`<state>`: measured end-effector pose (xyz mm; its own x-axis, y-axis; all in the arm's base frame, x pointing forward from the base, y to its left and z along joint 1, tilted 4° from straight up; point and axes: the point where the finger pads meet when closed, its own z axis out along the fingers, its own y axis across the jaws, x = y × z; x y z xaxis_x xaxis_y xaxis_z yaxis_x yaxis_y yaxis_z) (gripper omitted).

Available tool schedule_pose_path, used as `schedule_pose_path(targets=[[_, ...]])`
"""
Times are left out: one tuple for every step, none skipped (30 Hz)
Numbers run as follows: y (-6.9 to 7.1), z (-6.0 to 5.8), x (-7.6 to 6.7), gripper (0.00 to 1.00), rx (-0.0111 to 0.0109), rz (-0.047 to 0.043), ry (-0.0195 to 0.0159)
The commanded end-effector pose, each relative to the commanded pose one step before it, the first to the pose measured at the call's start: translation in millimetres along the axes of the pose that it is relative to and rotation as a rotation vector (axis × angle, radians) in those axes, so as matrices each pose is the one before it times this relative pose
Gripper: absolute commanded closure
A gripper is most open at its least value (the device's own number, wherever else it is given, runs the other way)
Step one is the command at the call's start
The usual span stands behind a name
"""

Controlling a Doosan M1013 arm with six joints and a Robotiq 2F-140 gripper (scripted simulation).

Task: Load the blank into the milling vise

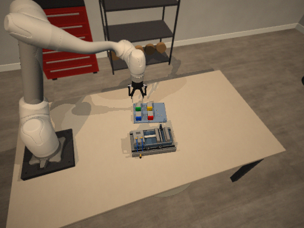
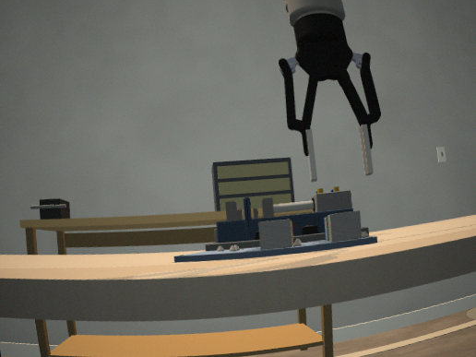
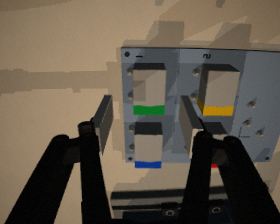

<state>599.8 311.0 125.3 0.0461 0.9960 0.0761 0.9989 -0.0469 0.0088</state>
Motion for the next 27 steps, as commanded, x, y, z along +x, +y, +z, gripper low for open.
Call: schedule_pose_path(targets=[[0.33, -1.41, -0.27, 0.54, -0.00002, -0.00004, 0.00025], [0.15, -0.58, -0.13, 0.54, -0.00001, -0.00001, 0.00001], [0.15, -0.58, -0.13, 0.54, -0.00001, -0.00001, 0.00001], [0.15, -0.58, -0.13, 0.54, -0.00001, -0.00001, 0.00001], [0.15, -0.58, -0.13, 0.54, -0.00001, -0.00001, 0.00001], [0.15, -0.58, -0.13, 0.54, -0.00001, -0.00001, 0.00001], [0.00, 0.00, 0.00, 0.54, 0.00000, 0.00000, 0.00000], [0.00, 0.00, 0.00, 0.54, 0.00000, 0.00000, 0.00000], [0.06, -0.27, -0.06, 0.54, 0.00000, -0.00002, 0.00000], [0.08, -0.33, -0.09, 0.54, 0.00000, 0.00000, 0.00000], [0.08, -0.33, -0.09, 0.54, 0.00000, 0.00000, 0.00000], [0.08, -0.33, -0.09, 0.54, 0.00000, 0.00000, 0.00000], [0.08, -0.33, -0.09, 0.54, 0.00000, 0.00000, 0.00000], [0.08, -0.33, -0.09, 0.54, 0.00000, 0.00000, 0.00000], [0.08, -0.33, -0.09, 0.54, 0.00000, 0.00000, 0.00000], [0.08, -0.33, -0.09, 0.54, 0.00000, 0.00000, 0.00000], [0.08, -0.33, -0.09, 0.54, 0.00000, 0.00000, 0.00000], [0.08, -0.33, -0.09, 0.54, 0.00000, 0.00000, 0.00000], [0.08, -0.33, -0.09, 0.54, 0.00000, 0.00000, 0.00000], [0.08, -0.33, -0.09, 0.54, 0.00000, 0.00000, 0.00000], [0.08, -0.33, -0.09, 0.54, 0.00000, 0.00000, 0.00000], [0.08, -0.33, -0.09, 0.54, 0.00000, 0.00000, 0.00000], [0.08, -0.33, -0.09, 0.54, 0.00000, 0.00000, 0.00000], [0.00, 0.00, 0.00, 0.54, 0.00000, 0.00000, 0.00000], [0.00, 0.00, 0.00, 0.54, 0.00000, 0.00000, 0.00000], [0.03, -0.13, -0.02, 0.54, 0.00000, -0.00001, 0.00000], [0.04, -0.16, -0.04, 0.54, 0.00000, 0.00000, 0.00000]])
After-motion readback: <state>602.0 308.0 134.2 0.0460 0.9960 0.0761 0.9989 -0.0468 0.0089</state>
